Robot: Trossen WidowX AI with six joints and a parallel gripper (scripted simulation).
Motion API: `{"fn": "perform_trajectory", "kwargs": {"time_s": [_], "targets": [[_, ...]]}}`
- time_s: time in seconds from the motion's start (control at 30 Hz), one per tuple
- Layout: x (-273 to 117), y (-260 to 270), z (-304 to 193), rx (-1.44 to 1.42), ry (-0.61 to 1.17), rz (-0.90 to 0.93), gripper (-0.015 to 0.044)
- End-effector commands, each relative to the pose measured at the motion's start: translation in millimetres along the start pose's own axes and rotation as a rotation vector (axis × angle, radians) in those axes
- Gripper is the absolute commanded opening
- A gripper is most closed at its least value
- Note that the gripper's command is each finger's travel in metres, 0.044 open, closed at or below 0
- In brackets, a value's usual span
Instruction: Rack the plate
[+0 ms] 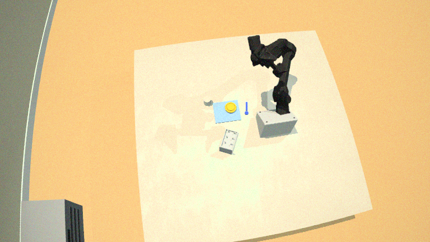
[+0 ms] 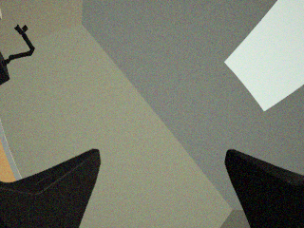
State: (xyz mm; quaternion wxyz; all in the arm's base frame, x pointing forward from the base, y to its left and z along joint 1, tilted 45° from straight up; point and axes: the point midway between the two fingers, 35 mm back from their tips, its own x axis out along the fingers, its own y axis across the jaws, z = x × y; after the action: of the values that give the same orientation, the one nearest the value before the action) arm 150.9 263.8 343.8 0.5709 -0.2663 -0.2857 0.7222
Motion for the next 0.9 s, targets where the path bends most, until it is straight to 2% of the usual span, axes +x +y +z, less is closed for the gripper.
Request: {"fn": "perform_trajectory", "kwargs": {"time_s": [0.0, 0.4, 0.87], "targets": [[-0.1, -0.3, -1.0, 0.004, 0.004, -0.002, 0.0400], [-17.0, -15.8, -67.6, 0.262, 0.263, -0.138, 0.0400], [-59.1, -17.2, -147.0, 0.570, 0.585, -0.324, 0.0400]]}}
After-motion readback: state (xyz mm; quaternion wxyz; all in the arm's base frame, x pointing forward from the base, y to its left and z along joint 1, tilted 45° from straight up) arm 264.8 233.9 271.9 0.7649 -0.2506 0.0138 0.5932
